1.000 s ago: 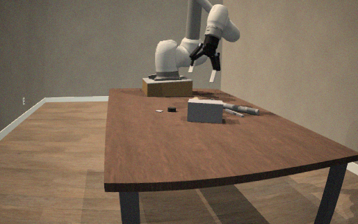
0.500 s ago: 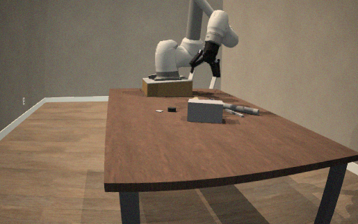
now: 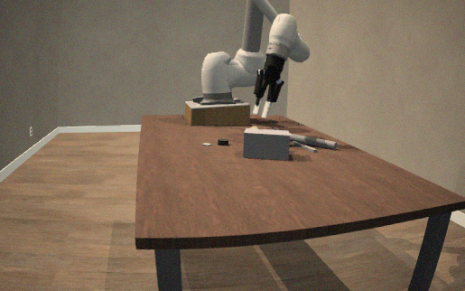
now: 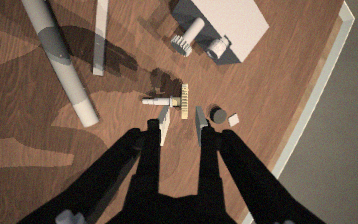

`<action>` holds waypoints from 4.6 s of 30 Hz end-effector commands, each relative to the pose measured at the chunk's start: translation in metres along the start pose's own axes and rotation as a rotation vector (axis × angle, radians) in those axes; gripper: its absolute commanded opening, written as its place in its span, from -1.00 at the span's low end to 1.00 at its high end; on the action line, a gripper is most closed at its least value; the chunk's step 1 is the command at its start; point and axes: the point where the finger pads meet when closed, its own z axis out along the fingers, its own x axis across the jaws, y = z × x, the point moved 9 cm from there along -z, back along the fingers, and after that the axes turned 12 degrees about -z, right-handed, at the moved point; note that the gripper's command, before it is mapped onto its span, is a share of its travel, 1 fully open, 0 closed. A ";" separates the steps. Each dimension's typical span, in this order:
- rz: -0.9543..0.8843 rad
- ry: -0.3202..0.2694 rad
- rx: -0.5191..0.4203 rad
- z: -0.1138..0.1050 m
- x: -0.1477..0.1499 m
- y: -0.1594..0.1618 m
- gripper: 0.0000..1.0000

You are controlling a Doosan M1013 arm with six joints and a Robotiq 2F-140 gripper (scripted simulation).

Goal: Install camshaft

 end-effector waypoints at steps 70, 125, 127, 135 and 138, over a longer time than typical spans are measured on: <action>-0.002 0.004 -0.002 0.063 0.002 0.002 -0.57; -0.002 0.004 -0.002 0.063 0.002 0.002 -0.90; -0.002 0.004 -0.002 0.063 0.002 0.002 -0.90; -0.002 0.004 -0.002 0.063 0.002 0.002 -0.90; -0.002 0.004 -0.002 0.063 0.002 0.002 -0.90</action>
